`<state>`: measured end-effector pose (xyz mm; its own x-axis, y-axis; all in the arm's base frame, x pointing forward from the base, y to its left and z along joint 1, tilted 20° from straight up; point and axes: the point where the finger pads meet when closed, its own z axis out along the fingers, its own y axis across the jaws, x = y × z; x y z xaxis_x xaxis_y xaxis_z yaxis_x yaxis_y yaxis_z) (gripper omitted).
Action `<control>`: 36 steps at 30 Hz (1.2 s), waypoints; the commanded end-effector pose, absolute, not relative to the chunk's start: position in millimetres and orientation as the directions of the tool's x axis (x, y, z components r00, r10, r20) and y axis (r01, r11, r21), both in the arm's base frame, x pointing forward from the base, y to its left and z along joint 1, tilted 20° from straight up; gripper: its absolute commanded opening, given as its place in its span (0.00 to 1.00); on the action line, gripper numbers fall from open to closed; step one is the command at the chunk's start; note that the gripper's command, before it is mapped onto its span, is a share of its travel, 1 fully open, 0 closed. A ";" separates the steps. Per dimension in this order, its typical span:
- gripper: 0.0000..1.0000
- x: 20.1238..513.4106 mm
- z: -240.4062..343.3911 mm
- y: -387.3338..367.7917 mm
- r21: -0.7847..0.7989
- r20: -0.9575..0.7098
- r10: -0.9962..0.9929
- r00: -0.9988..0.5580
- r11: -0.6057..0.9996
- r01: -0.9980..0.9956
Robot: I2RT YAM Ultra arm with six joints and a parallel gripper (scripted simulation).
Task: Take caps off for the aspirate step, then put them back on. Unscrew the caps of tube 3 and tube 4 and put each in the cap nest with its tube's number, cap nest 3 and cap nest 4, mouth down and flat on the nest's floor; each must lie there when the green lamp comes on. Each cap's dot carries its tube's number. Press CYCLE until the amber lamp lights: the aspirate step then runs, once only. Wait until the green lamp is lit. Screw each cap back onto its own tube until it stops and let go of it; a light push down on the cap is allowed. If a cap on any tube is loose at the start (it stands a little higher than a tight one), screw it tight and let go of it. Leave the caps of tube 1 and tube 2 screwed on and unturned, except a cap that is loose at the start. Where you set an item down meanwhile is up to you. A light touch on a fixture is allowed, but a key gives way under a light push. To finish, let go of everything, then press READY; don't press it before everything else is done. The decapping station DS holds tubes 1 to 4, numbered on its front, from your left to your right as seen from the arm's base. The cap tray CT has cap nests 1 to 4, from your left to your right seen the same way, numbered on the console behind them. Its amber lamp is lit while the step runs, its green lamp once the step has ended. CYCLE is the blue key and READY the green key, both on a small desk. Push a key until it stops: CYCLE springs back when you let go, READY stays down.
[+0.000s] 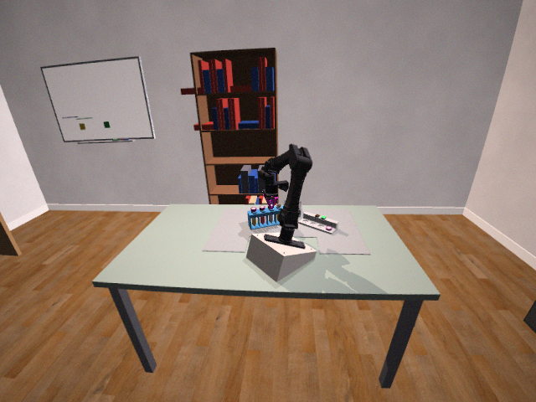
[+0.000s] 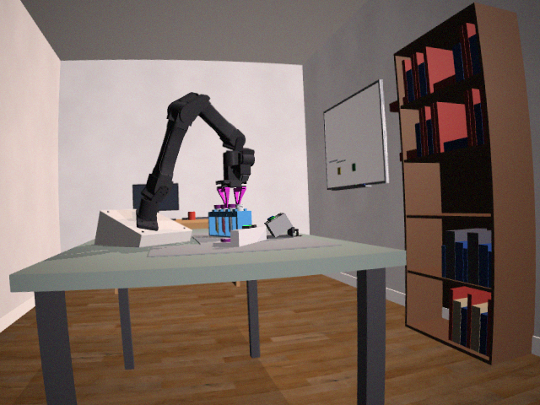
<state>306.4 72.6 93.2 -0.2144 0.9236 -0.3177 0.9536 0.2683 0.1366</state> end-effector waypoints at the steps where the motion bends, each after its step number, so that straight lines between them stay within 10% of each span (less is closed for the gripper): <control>1: 0.49 307.5 96.5 74.1 0.126 -0.325 0.904 -0.276 0.331 0.935; 16: 0.49 307.5 96.5 74.2 -0.150 -0.315 0.381 -0.869 0.884 0.442; 36: 0.49 307.2 96.5 74.1 -0.334 -0.099 -0.403 -0.910 0.875 -0.351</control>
